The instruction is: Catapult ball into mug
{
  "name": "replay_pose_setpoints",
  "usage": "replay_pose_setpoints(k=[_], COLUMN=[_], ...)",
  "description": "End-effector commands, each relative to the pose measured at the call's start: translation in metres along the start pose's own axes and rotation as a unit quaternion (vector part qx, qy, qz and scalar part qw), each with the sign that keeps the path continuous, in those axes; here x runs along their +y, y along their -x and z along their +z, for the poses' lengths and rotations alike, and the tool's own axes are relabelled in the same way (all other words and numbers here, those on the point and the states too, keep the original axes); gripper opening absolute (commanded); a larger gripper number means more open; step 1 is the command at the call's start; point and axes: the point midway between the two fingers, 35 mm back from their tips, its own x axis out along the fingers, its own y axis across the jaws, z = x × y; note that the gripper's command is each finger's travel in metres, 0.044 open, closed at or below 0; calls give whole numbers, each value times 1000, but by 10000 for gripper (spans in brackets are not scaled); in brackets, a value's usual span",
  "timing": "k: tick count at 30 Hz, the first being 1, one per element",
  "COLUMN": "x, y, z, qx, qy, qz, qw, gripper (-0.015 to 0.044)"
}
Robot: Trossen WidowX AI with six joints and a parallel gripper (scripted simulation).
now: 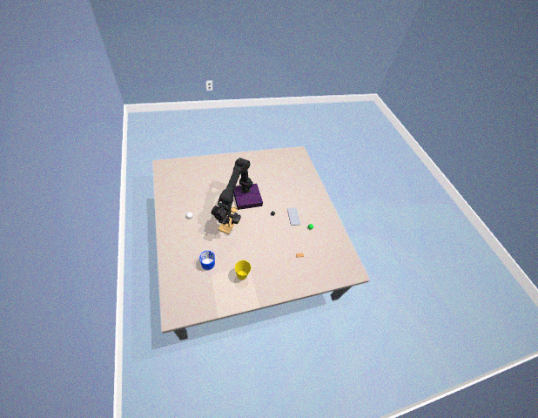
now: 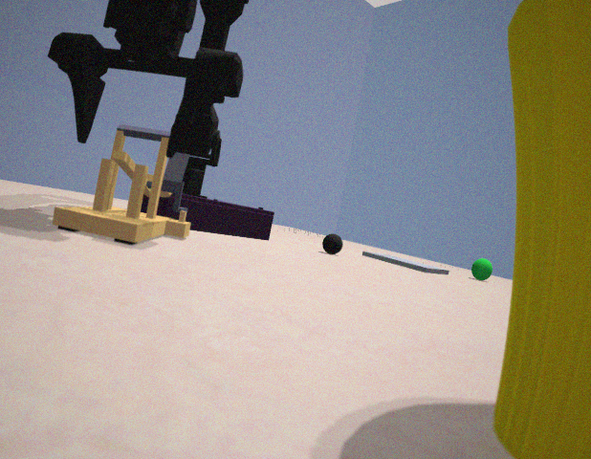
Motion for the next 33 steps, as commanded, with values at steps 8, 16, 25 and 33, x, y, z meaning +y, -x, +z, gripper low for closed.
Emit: replay_pose_setpoints(k=[8, 16, 25, 33], x=[1, 1, 1, 0], y=[-22, -35, -48, -45], z=[-1, -1, -3, -2], qx=[4, 4, 4, 2], qy=[3, 3, 3, 0], qz=[2, 2, 2, 0], qw=[1000, 1000, 1000, 1000], gripper=[440, 440, 440, 335])
